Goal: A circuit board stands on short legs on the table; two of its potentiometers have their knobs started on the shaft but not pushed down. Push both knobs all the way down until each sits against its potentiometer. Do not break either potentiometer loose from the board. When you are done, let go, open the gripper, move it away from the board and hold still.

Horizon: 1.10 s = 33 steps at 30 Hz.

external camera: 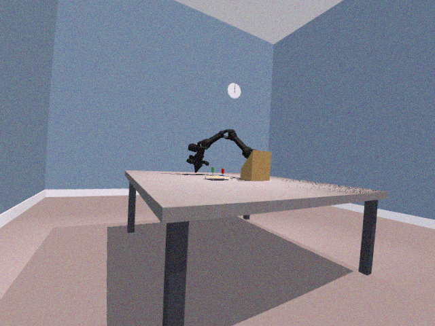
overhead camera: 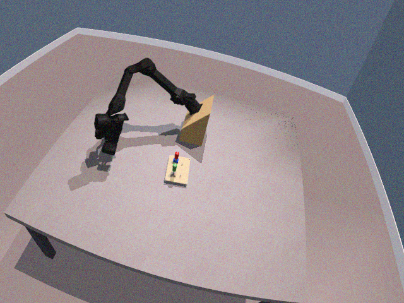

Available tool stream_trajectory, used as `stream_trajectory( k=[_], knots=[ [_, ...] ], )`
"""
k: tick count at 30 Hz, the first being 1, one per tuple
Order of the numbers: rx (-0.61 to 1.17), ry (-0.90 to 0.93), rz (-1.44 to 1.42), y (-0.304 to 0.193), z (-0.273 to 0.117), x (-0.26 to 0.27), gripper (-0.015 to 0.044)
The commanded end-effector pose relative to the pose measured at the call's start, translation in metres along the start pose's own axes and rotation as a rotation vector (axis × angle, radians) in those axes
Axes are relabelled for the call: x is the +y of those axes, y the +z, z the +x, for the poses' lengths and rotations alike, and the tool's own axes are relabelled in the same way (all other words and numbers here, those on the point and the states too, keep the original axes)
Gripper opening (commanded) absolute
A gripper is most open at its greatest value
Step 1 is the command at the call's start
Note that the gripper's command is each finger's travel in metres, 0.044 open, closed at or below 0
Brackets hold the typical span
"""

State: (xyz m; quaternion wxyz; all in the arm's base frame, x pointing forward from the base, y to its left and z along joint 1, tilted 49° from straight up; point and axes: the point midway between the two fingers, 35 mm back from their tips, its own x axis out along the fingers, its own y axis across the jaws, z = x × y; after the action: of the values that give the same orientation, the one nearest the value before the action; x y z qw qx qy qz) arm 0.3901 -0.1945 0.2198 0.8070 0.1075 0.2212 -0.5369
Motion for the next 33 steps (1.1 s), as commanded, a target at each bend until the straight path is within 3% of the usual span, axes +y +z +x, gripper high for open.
stream_trajectory(
  k=[1,16,33],
  knots=[
    [0.076,0.033,-0.158,-0.043,-0.012,0.021,0.0],
    [0.226,0.126,-0.637,-0.158,-0.071,0.054,0.0],
    [0.267,0.152,-1.225,-0.259,-0.141,0.036,0.0]
  ],
)
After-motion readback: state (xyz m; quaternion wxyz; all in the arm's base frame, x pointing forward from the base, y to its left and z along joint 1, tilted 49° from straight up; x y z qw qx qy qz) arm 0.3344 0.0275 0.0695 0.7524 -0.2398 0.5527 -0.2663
